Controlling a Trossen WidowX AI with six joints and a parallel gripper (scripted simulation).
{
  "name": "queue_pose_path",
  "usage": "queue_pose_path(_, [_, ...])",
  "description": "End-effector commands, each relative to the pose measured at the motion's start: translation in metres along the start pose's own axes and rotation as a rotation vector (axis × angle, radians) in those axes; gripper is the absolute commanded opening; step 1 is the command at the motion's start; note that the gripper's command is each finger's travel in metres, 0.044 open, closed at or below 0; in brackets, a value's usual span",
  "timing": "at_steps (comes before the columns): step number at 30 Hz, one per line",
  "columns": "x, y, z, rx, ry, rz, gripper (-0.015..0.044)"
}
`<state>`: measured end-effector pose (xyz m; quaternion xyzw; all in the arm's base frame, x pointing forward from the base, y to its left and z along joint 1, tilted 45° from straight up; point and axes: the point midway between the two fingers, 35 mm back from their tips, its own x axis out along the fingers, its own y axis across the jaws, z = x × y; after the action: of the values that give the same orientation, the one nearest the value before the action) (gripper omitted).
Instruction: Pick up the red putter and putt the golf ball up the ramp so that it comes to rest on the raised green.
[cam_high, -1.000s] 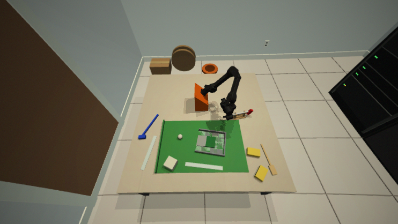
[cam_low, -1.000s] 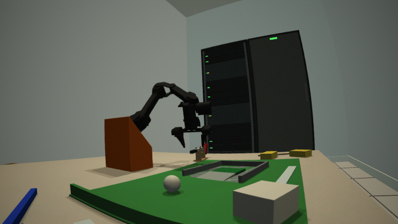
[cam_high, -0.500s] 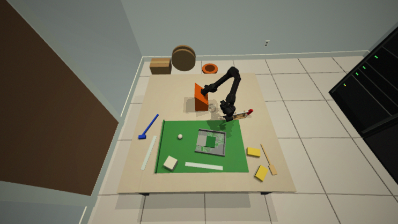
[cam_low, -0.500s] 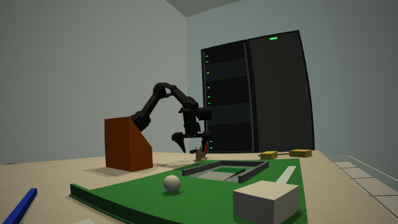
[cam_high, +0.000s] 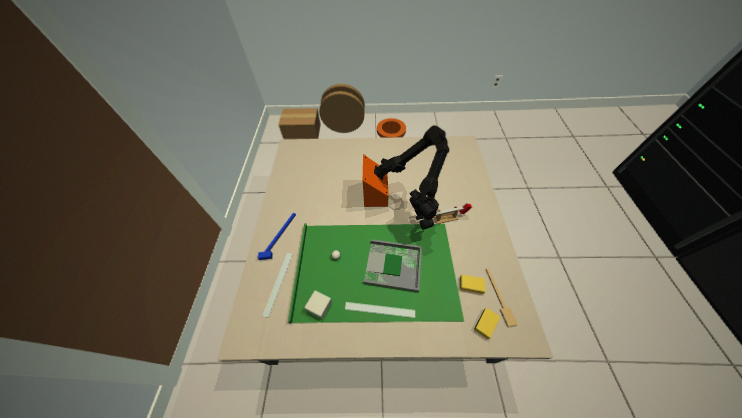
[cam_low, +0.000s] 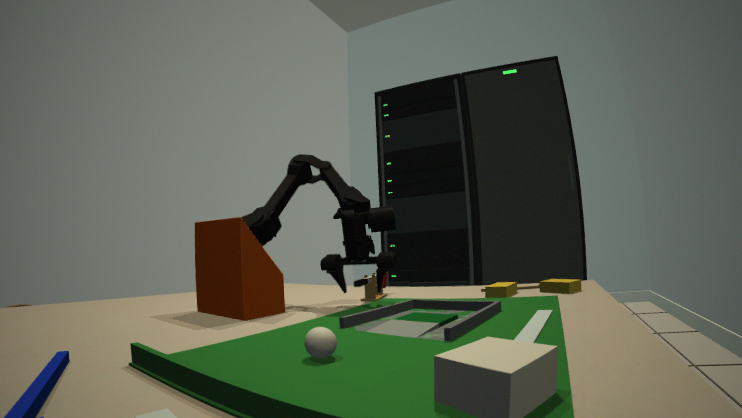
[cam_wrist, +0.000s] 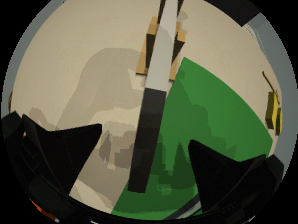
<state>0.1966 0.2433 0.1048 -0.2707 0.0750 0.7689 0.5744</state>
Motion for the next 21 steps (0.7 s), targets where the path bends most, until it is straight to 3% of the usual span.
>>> queue_pose_path(1, [0.0064,0.0015,-0.0038,0.013,0.005,0.005,0.044])
queue_pose_path(5, [0.0064,0.0015,-0.0038,0.013,0.005,0.005,0.044])
queue_pose_path(21, [0.0039,0.0008,-0.0013,0.002,0.0,0.002,0.002])
